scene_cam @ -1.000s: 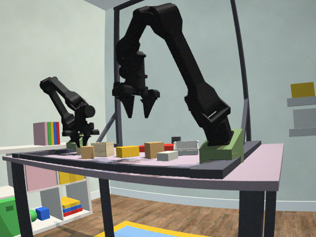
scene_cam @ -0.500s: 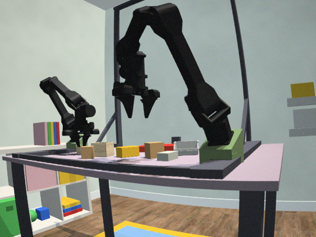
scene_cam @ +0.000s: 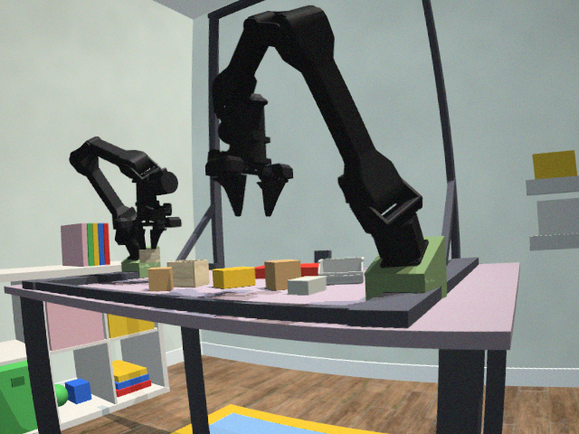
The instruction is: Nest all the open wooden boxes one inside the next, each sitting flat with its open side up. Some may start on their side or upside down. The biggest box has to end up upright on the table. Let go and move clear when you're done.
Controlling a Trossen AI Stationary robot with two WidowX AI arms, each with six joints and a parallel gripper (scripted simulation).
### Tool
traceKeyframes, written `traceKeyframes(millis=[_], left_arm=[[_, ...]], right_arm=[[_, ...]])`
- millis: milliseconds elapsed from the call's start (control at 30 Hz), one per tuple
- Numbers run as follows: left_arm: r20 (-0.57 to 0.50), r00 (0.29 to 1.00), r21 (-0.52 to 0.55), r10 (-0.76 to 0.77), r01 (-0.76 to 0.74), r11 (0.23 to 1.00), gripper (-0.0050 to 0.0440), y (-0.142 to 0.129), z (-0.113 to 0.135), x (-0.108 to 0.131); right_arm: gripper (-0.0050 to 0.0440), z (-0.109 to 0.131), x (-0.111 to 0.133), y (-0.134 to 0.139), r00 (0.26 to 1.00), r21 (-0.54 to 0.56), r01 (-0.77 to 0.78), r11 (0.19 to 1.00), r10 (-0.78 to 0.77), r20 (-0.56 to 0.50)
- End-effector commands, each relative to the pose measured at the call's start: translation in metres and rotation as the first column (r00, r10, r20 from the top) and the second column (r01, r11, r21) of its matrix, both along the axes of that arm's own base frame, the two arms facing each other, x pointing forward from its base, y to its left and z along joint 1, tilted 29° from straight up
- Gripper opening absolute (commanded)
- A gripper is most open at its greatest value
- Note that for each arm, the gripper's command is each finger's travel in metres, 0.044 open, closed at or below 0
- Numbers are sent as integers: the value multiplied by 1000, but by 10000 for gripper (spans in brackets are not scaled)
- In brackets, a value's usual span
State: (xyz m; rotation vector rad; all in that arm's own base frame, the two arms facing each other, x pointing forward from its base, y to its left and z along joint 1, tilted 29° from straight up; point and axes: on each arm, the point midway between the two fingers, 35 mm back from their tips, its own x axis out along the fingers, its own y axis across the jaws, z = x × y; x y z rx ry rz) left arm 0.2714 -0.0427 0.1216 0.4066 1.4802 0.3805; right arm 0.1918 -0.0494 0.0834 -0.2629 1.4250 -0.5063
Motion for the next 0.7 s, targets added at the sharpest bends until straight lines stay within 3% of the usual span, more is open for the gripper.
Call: traceKeyframes(millis=[0, 667], left_arm=[[16, 1000, -7, -1, 1, 1000, 400, -1, 4, 1], [16, 1000, -7, -1, 1, 1000, 400, -1, 4, 1]], right_arm=[[180, 9, 4, 2, 1000, -2, 4, 1000, -4, 24], [180, 30, 62, 13, 1000, 0, 2, 1000, -2, 13]])
